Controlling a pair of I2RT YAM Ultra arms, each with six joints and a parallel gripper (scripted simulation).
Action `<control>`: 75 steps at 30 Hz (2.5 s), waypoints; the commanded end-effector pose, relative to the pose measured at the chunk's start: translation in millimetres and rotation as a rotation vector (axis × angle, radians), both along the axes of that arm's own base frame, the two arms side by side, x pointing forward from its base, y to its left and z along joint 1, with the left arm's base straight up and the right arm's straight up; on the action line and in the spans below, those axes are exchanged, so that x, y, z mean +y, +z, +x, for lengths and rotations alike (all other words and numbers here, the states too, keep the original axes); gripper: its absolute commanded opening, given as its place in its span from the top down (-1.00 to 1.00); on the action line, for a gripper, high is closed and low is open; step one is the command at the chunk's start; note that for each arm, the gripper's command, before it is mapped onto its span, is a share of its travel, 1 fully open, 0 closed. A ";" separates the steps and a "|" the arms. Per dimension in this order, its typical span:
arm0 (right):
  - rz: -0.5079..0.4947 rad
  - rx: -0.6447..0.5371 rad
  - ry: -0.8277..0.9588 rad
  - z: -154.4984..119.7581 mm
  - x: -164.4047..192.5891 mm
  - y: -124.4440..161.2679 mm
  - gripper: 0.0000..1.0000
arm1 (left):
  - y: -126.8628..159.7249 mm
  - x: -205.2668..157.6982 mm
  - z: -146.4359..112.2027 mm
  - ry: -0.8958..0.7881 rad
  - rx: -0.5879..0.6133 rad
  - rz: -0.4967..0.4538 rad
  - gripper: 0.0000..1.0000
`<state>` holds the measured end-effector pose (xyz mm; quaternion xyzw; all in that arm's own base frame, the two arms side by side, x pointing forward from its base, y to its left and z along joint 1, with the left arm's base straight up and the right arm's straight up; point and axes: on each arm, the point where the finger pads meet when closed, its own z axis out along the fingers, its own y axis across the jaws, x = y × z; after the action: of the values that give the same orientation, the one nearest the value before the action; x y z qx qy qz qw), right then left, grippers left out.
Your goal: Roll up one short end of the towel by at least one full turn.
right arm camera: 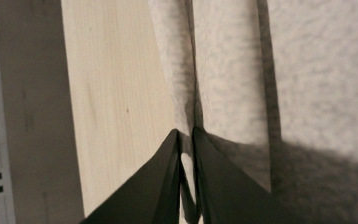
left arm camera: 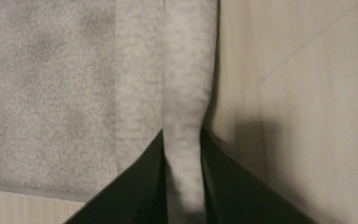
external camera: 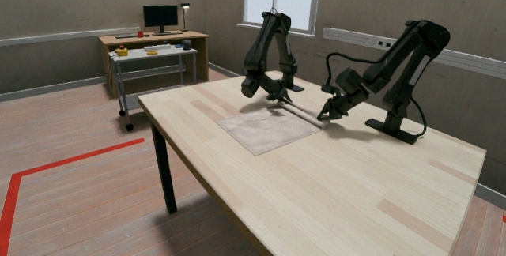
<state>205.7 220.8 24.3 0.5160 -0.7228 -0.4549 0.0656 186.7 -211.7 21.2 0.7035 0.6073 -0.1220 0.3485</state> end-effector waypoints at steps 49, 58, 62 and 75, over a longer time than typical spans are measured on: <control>0.002 -0.239 0.019 39.6 -34.0 47.4 -0.77 | 7.2 -4.2 -1.8 -0.004 0.566 0.024 0.69; 0.029 -0.675 0.013 26.6 -18.5 48.6 -0.84 | 10.1 -4.2 -1.8 -0.002 0.839 0.041 0.69; 0.041 -0.871 0.010 20.8 -11.6 49.1 -0.87 | 11.2 -4.2 -1.8 -0.001 0.944 0.048 0.69; 0.059 -1.164 0.005 12.0 -1.2 49.9 -0.96 | 13.1 -4.2 -1.8 0.000 1.122 0.060 0.69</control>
<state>196.3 210.9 61.7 0.6998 -0.6333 -0.1575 -0.2906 190.4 -219.8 28.3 0.5448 0.7076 -0.4495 -0.0193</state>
